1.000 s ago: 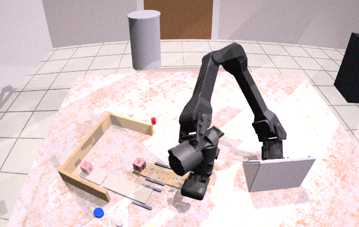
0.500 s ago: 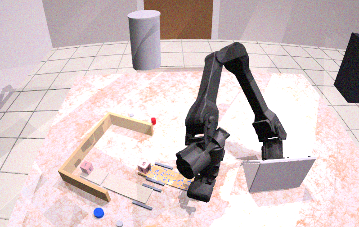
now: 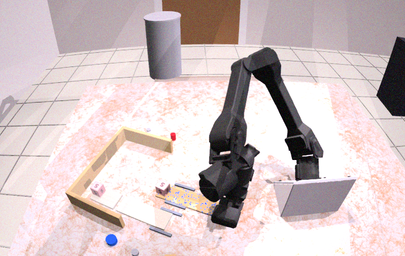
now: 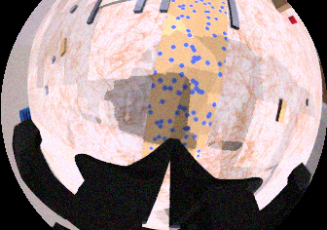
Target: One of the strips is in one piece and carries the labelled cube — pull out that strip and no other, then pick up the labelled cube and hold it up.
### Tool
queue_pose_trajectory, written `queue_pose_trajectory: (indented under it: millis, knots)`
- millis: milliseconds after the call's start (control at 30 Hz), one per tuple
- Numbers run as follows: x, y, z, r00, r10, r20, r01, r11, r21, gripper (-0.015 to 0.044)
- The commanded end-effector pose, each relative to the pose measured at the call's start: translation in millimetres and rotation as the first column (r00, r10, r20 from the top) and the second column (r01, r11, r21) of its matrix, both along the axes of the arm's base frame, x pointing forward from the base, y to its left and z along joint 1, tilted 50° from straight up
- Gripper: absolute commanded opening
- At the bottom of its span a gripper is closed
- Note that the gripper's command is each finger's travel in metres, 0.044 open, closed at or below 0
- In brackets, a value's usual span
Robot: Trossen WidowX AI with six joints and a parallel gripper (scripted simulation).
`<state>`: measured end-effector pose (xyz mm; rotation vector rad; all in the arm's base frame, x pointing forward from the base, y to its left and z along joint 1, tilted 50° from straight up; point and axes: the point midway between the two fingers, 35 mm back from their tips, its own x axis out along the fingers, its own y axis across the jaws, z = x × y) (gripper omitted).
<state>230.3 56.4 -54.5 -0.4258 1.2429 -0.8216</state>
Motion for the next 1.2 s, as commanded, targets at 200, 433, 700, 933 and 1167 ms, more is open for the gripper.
queue_pose_trajectory:
  millis: [200,433,700,933,1167]
  knots:
    - [-7.6,-6.2,-3.4,0.999,-0.021,-0.025,0.021,1.0,-0.006,0.0]
    - [-1.7,32.4,27.6,0.999,-0.021,-0.025,0.021,1.0,-0.003,0.0]
    - [22.0,30.1,35.3,0.988,-0.123,0.091,0.122,0.992,0.014,0.0131]
    - [44.5,27.7,44.4,0.988,-0.124,0.094,0.124,0.992,0.014,0.0315]
    - [68.9,26.1,54.9,0.988,-0.124,0.095,0.124,0.992,0.014,0.044]
